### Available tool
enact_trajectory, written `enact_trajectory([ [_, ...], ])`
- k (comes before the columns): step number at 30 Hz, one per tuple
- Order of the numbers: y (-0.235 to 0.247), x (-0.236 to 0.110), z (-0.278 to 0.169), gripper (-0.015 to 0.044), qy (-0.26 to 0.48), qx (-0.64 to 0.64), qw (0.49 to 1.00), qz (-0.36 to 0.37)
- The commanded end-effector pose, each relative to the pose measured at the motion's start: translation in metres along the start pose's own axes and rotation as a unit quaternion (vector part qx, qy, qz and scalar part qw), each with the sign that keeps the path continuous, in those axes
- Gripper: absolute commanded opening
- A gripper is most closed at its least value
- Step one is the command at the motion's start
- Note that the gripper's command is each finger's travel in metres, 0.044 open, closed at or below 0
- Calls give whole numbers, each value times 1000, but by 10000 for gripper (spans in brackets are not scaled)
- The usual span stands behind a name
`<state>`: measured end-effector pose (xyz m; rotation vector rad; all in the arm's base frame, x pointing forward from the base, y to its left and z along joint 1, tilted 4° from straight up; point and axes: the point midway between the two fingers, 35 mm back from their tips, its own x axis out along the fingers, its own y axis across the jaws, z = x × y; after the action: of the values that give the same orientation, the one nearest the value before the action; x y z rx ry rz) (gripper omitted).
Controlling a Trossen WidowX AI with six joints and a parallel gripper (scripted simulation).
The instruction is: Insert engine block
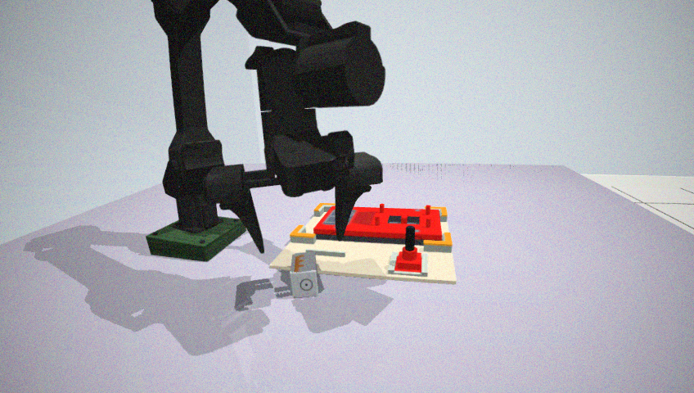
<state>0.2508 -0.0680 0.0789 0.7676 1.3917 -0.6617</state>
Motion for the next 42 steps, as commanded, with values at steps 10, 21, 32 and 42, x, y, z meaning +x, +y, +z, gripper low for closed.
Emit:
enact_trajectory([
  [10,0,-3,0,440,2,-212,977,1],
  [21,0,-5,0,440,2,-394,919,1],
  [32,0,-7,0,440,2,-561,828,1],
  [42,0,-9,0,440,2,-650,760,2],
])
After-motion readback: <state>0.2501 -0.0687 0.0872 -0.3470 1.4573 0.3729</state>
